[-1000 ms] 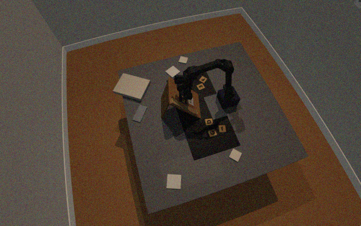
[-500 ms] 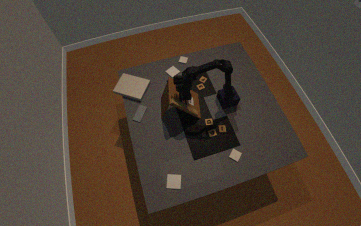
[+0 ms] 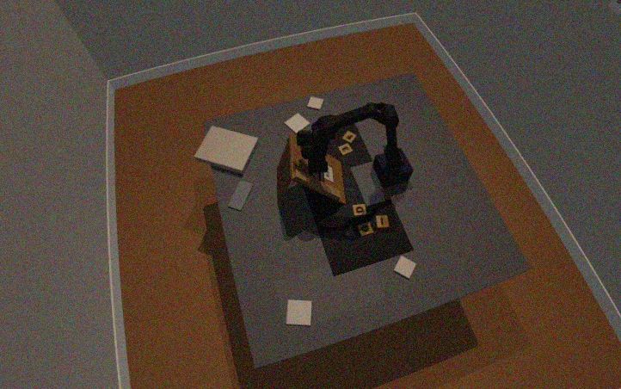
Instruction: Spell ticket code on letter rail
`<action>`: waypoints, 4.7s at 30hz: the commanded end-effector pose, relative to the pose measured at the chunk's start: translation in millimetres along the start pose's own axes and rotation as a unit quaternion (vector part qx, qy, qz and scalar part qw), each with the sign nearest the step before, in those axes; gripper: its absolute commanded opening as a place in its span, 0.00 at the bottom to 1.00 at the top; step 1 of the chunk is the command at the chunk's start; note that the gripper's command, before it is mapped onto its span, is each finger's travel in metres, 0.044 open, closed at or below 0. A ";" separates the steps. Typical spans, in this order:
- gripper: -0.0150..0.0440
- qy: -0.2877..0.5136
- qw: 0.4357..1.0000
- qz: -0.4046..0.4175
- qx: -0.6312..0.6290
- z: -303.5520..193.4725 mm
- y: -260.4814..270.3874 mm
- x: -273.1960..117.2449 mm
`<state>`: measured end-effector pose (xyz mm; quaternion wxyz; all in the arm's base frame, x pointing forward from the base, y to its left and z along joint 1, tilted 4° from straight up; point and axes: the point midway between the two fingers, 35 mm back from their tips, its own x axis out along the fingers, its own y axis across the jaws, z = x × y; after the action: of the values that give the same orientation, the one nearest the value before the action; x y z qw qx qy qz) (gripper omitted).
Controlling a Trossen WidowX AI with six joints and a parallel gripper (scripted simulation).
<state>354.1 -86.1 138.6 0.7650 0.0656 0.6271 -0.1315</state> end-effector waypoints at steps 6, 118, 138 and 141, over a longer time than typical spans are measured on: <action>0.25 -0.004 1.000 0.003 -0.003 5.6 0.7 2.2; 1.00 -0.176 0.814 0.055 -0.550 -52.6 -39.9 -116.0; 1.00 -0.257 0.636 -0.019 -0.727 -77.2 -47.9 -158.2; 1.00 -0.257 0.636 -0.019 -0.727 -77.2 -47.9 -158.2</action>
<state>251.6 -97.7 267.9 0.7272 -0.4936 0.3523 0.3215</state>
